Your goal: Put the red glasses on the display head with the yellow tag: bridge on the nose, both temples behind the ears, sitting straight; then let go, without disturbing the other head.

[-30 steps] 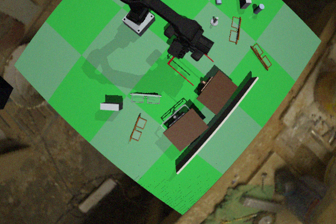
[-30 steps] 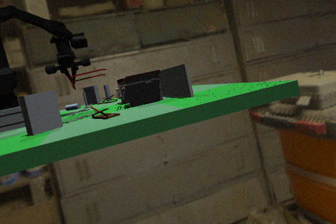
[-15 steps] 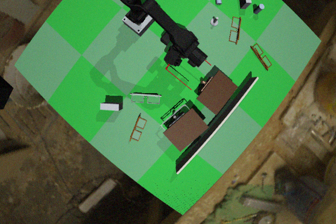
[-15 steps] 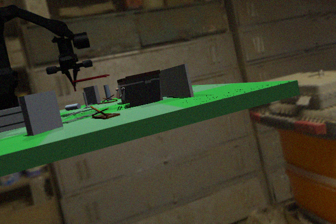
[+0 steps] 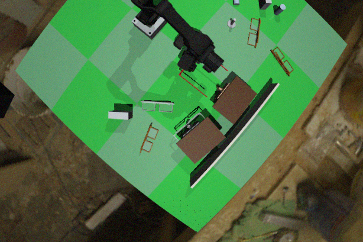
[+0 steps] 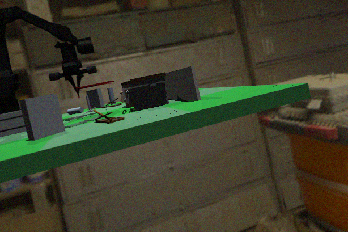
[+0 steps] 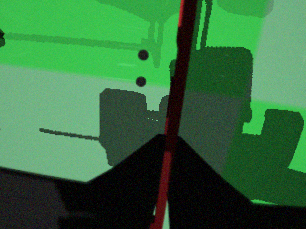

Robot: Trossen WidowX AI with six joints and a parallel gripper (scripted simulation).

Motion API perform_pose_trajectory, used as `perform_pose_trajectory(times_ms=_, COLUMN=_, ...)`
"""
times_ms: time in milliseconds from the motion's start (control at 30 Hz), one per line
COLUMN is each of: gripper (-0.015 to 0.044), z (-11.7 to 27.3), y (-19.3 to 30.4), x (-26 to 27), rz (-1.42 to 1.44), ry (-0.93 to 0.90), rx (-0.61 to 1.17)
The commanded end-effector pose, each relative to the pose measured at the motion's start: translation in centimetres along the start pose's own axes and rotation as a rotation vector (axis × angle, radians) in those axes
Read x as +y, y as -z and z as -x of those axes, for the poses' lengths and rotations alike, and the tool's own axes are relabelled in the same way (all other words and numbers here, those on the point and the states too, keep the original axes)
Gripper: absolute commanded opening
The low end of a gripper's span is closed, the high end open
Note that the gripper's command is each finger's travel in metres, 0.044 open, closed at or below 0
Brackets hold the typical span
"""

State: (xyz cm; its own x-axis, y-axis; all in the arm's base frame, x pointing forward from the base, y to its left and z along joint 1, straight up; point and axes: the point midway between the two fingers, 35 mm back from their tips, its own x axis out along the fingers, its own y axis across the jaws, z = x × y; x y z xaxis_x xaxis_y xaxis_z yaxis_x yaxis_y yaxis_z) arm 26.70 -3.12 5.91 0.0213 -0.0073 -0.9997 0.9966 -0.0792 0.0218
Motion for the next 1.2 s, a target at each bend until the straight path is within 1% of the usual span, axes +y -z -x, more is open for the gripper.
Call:
perform_pose_trajectory(times_ms=0, gripper=0.0, z=-0.5, y=0.0, x=-0.1, rz=-0.005, ry=0.001, rx=-0.008)
perform_pose_trajectory(times_ms=833, gripper=0.0, z=-3.2, y=-0.2, x=0.0, rz=-0.005, ry=0.001, rx=0.006)
perform_pose_trajectory(times_ms=1167, gripper=0.0, z=-3.3, y=-0.2, x=0.5, rz=-0.005, ry=-0.001, rx=0.006)
